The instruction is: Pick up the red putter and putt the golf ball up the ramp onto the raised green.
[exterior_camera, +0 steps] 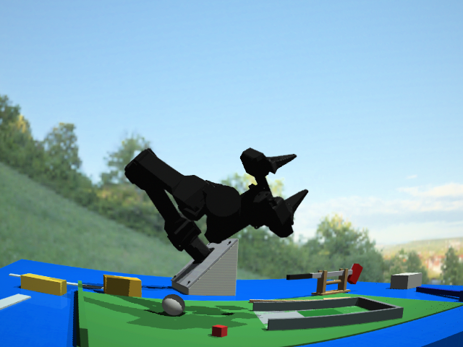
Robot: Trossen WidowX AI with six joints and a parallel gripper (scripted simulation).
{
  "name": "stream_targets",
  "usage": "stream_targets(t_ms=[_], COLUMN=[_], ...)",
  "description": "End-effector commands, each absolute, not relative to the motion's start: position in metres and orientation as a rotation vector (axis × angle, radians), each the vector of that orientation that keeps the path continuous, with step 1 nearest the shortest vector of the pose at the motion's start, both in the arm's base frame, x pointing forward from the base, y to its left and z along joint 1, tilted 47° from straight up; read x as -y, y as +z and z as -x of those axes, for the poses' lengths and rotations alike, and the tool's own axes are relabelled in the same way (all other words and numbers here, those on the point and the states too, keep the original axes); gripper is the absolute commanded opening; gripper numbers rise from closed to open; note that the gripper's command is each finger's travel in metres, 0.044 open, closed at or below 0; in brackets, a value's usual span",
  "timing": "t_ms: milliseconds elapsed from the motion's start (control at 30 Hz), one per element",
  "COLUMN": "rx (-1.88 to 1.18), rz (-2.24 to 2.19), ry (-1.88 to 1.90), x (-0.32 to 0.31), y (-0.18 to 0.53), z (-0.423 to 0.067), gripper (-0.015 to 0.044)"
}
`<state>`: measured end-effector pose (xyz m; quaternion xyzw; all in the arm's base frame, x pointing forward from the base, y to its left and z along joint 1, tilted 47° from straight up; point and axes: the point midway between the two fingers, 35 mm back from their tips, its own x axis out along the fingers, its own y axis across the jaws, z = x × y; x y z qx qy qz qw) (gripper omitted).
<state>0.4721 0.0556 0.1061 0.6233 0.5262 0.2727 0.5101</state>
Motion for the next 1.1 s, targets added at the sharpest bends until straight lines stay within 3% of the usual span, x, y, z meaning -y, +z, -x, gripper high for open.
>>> stream_targets(t_ms=[0,267,533,967,1067], rx=[-1.269,-1.391,-1.552,-1.691,-1.688], rz=[-1.491,-0.937,-0.123,1.322,1.507], ry=[0.649,0.461,0.520,0.897,0.953], x=[-0.057,-0.112,-0.137,-0.111,-0.105], y=[0.104,0.002,-0.077,-0.115,-0.112], z=[-0.472,-0.438,-0.370,-0.264,-0.259], gripper=[0.0426,0.0440,0.0440,0.0440,0.0440])
